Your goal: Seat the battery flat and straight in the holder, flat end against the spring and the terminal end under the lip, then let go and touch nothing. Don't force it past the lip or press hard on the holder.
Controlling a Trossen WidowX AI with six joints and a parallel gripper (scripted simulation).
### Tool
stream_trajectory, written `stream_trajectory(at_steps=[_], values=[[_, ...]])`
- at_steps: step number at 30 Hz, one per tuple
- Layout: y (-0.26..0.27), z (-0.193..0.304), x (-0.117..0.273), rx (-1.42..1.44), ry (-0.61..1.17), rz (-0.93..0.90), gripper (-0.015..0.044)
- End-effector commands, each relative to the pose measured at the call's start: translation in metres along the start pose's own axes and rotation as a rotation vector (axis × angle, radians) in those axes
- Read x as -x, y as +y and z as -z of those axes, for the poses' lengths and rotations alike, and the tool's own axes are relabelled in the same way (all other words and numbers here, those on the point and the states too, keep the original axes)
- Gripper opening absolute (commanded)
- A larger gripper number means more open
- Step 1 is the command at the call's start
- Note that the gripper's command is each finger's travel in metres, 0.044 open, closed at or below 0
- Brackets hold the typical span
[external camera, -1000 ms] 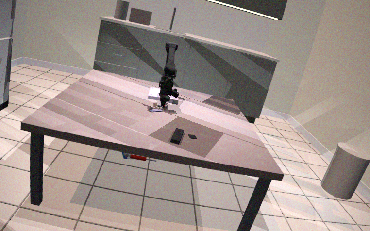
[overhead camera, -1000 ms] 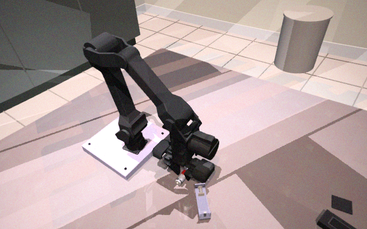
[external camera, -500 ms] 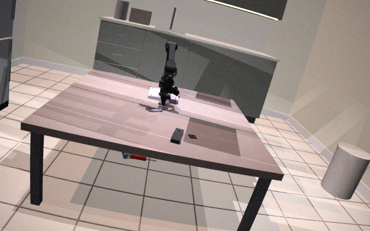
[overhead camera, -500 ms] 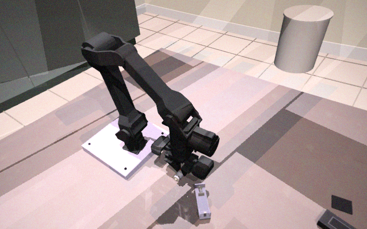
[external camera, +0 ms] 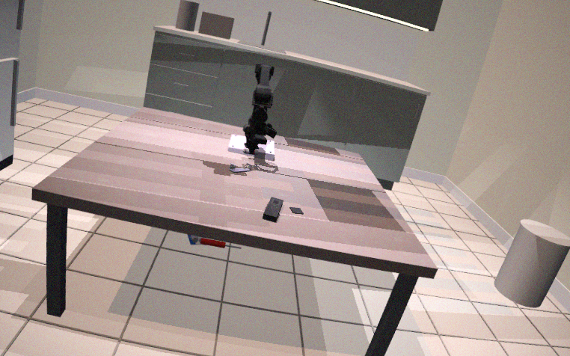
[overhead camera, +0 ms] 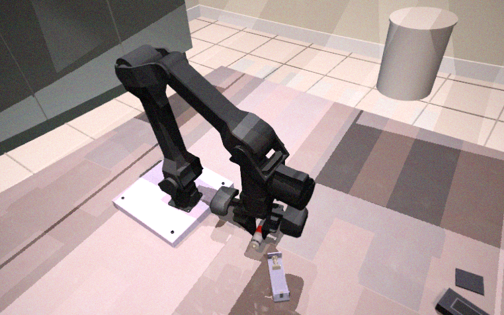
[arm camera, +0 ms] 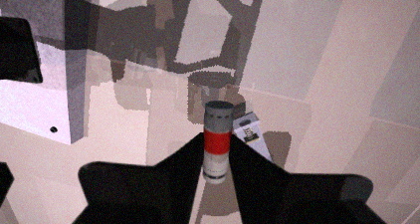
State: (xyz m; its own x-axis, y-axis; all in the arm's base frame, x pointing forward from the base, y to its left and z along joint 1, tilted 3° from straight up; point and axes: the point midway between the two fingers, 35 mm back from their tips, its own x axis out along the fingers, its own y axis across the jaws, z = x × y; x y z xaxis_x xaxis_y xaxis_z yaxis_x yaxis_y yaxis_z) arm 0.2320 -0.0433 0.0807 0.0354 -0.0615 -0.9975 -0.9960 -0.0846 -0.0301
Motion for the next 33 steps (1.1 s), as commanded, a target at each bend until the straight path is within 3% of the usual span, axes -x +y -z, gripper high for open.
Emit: stream_trajectory(at_steps=[1,11,19,33], values=[[-0.017,0.012,0.007,0.136,0.001,0.004,0.0065],[-0.057,0.047,0.017,0.488,0.007,0.003,0.0065],[-0.057,0.048,0.015,0.496,0.014,0.005,0.0065],[-0.060,0.052,-0.016,0.488,0.201,0.046,0.0065]])
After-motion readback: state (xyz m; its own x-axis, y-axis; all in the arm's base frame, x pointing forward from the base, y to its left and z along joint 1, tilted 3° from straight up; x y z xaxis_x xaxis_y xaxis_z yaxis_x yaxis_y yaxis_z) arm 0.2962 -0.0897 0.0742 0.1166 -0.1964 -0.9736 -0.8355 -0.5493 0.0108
